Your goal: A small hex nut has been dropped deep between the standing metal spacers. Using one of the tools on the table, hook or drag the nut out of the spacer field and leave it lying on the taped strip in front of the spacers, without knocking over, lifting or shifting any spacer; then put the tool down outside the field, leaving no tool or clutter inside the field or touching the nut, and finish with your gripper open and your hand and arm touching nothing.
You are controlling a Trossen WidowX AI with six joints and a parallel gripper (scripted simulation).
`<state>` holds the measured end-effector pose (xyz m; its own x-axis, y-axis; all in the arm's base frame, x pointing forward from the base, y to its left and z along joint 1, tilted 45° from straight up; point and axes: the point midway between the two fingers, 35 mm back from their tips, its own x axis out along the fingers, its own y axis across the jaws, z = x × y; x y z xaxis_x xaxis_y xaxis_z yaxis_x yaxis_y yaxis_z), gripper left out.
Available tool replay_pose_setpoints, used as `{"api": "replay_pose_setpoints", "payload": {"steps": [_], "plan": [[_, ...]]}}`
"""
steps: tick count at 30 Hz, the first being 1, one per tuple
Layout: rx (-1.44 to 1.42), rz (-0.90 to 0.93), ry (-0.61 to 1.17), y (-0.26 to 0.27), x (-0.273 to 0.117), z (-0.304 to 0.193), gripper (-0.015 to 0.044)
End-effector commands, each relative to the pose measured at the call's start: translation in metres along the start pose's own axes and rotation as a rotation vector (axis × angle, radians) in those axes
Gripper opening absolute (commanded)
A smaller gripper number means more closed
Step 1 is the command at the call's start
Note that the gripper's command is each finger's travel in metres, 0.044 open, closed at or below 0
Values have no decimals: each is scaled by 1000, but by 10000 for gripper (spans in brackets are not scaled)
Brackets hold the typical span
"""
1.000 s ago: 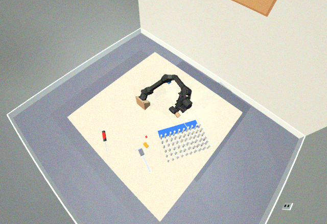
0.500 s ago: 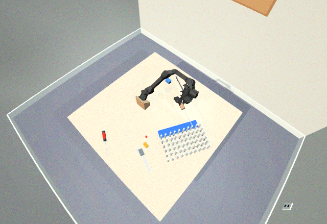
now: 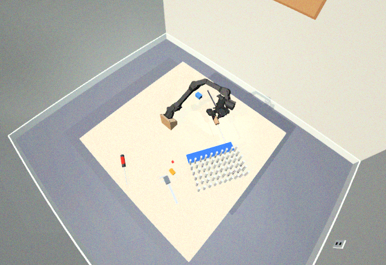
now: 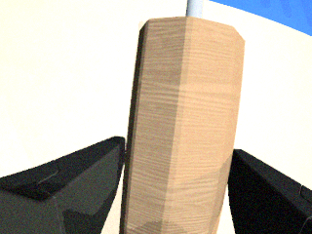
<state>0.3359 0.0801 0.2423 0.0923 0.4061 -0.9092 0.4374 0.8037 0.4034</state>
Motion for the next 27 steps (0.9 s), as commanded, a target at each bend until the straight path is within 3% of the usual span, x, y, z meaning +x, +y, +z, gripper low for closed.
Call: {"api": "replay_pose_setpoints", "payload": {"steps": [1,27], "plan": [[7,-4,-4,4,9,-1,0],[10,6,-4,43,140,-42,0]]}}
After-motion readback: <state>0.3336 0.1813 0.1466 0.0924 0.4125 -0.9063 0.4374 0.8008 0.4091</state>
